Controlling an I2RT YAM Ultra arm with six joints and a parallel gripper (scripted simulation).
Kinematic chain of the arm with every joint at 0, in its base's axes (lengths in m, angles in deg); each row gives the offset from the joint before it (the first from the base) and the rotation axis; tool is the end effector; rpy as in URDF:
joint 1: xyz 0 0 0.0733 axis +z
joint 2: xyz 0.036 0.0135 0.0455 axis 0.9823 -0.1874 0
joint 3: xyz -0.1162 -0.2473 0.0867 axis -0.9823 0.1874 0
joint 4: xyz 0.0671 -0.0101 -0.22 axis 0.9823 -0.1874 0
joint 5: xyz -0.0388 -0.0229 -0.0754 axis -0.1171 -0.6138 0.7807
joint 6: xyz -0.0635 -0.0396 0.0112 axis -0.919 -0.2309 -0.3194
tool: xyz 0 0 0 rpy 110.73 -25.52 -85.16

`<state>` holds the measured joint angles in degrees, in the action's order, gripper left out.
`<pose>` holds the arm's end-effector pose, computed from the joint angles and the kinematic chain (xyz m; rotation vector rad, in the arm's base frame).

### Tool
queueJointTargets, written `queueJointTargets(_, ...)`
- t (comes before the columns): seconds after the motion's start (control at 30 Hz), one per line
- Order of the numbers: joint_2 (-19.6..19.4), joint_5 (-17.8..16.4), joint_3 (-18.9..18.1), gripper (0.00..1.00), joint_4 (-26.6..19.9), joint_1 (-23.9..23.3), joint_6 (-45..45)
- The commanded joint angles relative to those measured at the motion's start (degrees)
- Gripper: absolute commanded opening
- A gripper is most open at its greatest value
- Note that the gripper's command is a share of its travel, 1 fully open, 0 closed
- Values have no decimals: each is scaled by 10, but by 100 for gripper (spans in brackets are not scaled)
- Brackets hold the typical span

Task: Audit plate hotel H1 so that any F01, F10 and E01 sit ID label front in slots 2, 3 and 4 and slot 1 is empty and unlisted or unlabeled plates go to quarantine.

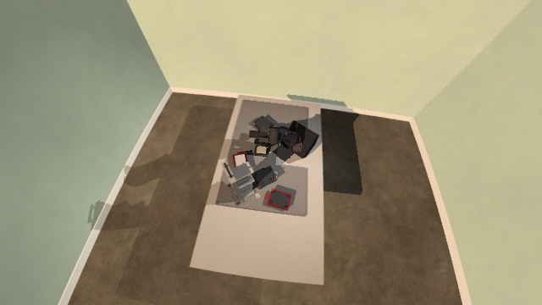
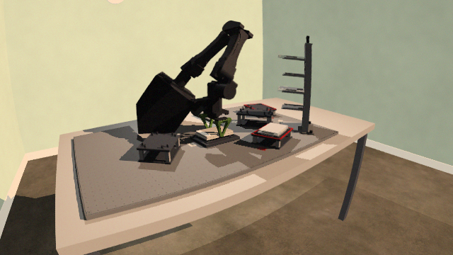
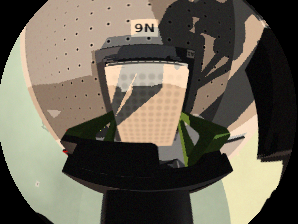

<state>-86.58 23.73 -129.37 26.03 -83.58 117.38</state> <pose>0.2808 0.0167 0.1118 -1.9345 -2.0142 -0.9499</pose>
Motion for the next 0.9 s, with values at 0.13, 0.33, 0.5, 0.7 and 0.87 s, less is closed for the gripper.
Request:
queueJointTargets(0.13, -14, 13, -6, 86, 23, 4, 12)
queueJointTargets(0.33, -20, 14, -14, 86, 31, 8, 17)
queueJointTargets(0.5, -11, 11, -3, 100, 24, 5, 13)
queueJointTargets(0.7, -11, 11, -3, 100, 24, 5, 14)
queueJointTargets(0.87, -11, 11, -3, 100, 24, 5, 14)
